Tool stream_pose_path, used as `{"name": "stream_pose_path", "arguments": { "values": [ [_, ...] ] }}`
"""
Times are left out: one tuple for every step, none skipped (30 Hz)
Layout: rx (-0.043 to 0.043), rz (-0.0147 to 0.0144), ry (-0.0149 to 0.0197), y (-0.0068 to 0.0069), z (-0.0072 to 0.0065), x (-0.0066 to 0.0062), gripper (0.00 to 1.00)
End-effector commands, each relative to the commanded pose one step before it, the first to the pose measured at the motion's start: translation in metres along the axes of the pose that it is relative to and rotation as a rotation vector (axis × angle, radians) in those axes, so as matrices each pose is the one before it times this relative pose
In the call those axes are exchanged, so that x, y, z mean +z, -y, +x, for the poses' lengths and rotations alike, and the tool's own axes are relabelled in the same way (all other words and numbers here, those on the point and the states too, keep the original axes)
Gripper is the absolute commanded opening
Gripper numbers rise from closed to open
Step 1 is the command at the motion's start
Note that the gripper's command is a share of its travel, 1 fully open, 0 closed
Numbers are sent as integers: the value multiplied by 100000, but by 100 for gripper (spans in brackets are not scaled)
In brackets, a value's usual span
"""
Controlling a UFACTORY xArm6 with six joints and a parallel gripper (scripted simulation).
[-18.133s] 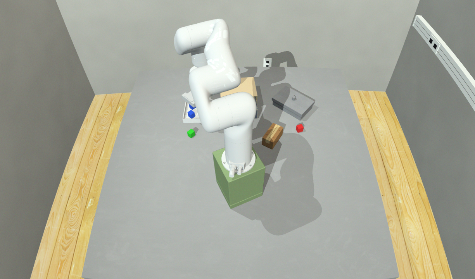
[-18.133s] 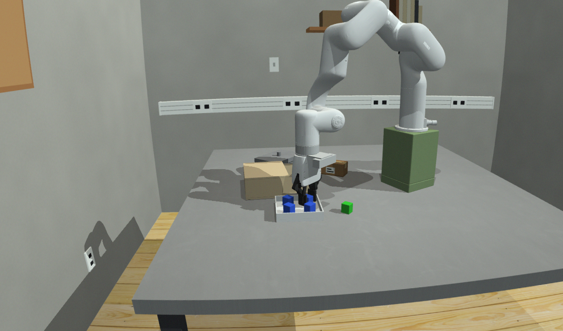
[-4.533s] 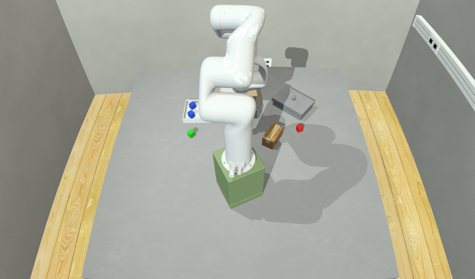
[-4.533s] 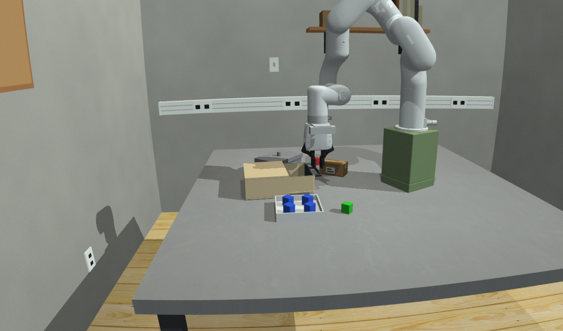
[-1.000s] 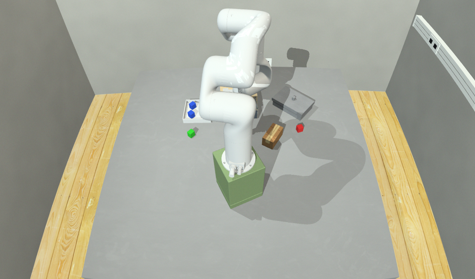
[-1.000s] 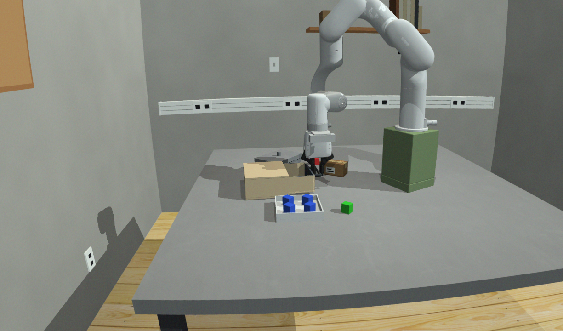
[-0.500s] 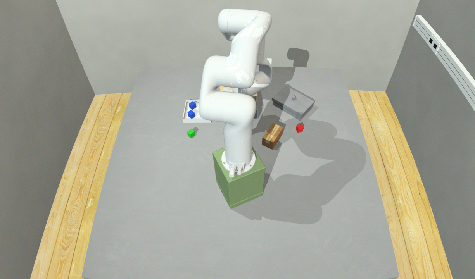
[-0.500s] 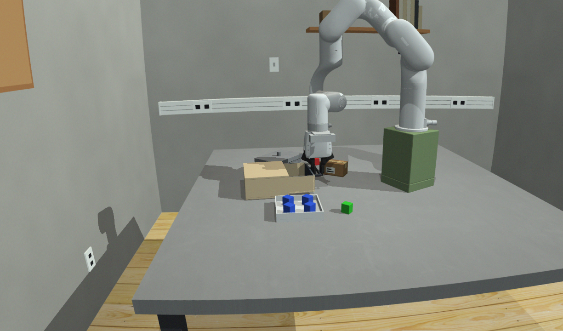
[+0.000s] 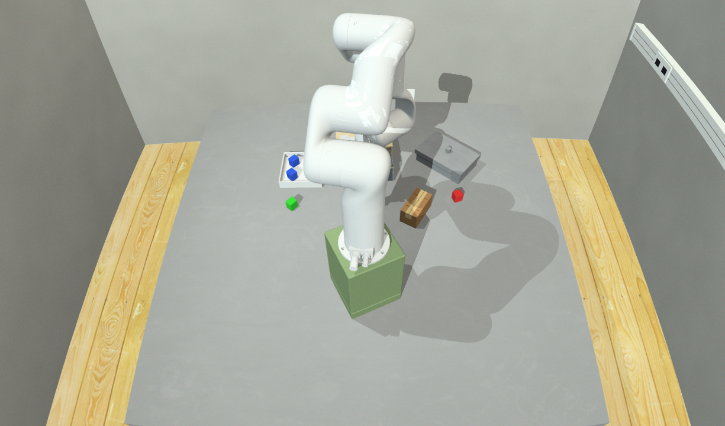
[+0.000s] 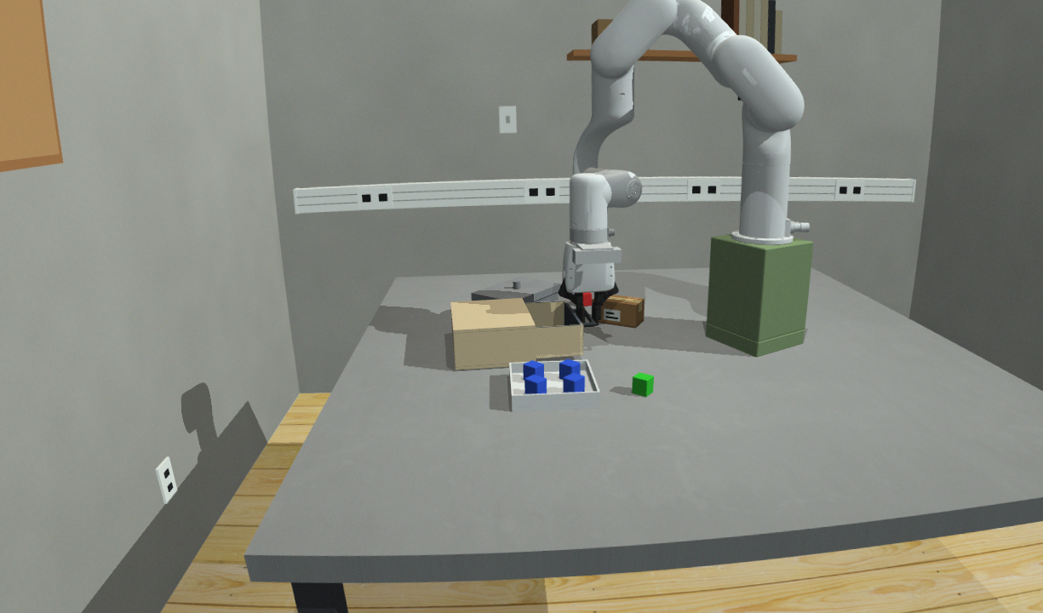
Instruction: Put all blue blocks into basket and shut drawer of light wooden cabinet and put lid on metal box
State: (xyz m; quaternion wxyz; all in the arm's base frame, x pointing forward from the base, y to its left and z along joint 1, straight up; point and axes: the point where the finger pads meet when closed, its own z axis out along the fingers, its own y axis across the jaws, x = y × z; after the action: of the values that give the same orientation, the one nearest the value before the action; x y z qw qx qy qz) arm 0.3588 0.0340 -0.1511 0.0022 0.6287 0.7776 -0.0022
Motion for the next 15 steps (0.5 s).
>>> {"name": "stream_pose_path", "arguments": {
  "values": [
    [1,-312,49,-129,-24,-76,24],
    [0,0,0,0,0,0,24],
    [0,0,0,0,0,0,24],
    [0,0,0,0,0,0,24],
    [0,0,0,0,0,0,24],
    [0,0,0,0,0,0,24],
    [0,0,0,0,0,0,24],
    [0,0,0,0,0,0,0],
    [0,0,0,0,0,0,0],
    [0,0,0,0,0,0,0],
    [0,0,0,0,0,0,0],
    [0,0,0,0,0,0,0],
    [0,0,0,0,0,0,0],
    [0,0,0,0,0,0,0],
    [0,0,0,0,0,0,0]
  ]
}}
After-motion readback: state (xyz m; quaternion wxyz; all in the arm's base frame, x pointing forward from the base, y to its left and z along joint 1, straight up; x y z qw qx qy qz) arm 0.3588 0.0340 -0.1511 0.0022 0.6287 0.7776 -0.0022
